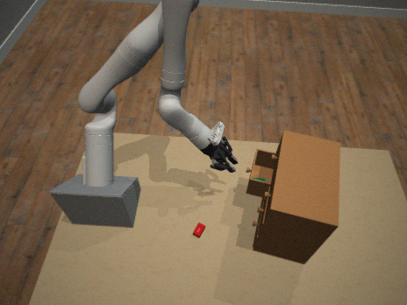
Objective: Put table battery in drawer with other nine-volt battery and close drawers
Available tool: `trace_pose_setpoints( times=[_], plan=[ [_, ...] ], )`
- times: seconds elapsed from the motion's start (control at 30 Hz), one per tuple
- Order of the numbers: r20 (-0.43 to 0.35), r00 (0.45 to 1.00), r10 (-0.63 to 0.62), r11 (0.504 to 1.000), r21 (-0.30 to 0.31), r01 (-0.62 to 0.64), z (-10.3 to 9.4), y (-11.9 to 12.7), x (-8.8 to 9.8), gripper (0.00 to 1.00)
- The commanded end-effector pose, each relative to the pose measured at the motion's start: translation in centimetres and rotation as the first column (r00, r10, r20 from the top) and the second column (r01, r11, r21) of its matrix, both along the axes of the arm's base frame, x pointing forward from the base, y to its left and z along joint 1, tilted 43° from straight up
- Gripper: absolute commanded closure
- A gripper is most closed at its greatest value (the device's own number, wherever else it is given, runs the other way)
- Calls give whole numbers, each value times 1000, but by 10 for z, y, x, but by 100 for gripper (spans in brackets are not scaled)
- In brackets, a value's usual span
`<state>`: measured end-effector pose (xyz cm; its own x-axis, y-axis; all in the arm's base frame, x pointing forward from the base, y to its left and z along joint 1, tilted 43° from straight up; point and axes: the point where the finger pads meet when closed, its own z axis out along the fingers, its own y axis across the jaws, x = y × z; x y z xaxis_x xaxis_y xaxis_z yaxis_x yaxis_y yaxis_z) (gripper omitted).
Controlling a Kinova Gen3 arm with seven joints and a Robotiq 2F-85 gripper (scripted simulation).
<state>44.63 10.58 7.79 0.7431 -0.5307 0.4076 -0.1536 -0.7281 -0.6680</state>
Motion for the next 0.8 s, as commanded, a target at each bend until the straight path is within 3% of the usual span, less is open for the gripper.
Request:
trace_pose_setpoints(
  times=[0.0,0.77],
  plan=[
    [0,1000,0,1000,0,0,0,0,-1,67],
    [-6,1000,14,1000,-16,-14,32,-25,-22,67]
  ],
)
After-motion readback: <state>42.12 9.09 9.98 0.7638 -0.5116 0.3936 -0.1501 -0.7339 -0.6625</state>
